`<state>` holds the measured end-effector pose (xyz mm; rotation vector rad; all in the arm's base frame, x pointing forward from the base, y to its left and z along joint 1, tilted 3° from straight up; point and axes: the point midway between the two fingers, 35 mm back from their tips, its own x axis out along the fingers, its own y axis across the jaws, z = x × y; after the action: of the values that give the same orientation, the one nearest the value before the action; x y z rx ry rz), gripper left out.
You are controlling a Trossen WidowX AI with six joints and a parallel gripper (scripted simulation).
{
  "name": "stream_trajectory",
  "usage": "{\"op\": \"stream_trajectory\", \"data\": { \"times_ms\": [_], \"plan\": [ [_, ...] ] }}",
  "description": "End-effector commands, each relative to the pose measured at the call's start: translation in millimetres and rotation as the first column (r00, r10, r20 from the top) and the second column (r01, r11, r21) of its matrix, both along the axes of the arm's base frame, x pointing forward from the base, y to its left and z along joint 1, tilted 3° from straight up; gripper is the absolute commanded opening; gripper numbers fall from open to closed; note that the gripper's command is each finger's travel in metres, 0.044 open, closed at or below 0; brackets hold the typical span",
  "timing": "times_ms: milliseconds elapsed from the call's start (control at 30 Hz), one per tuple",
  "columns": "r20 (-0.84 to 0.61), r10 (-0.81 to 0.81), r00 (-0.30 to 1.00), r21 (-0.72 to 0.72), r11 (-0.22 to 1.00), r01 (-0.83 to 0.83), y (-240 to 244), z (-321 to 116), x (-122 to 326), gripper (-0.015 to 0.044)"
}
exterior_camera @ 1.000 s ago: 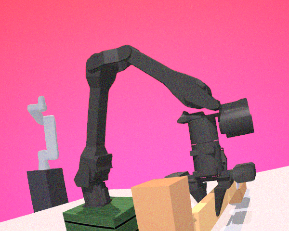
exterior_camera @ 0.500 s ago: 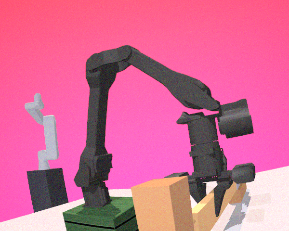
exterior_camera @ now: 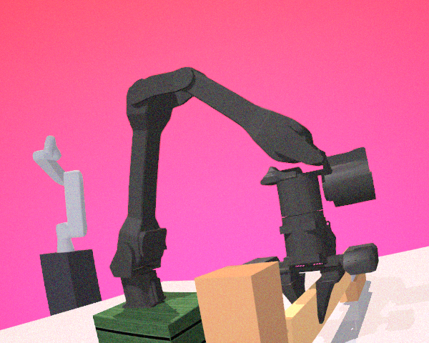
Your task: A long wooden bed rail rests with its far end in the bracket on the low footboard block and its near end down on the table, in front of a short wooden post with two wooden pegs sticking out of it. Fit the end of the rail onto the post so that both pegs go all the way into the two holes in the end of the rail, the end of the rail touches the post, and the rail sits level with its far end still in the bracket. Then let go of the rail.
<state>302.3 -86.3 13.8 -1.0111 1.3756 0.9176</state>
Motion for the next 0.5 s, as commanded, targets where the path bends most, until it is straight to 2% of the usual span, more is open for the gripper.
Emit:
{"op": "stream_trajectory", "data": {
  "times_ms": [0, 467],
  "plan": [
    [0.012, 0.005, 1.000, -0.005, 1.000, -0.005, -2.2, 3.8, 0.9, 0.0000],
    [0.012, 0.005, 1.000, -0.005, 1.000, -0.005, -6.2, 5.6, 0.2, 0.0000]
  ]
}}
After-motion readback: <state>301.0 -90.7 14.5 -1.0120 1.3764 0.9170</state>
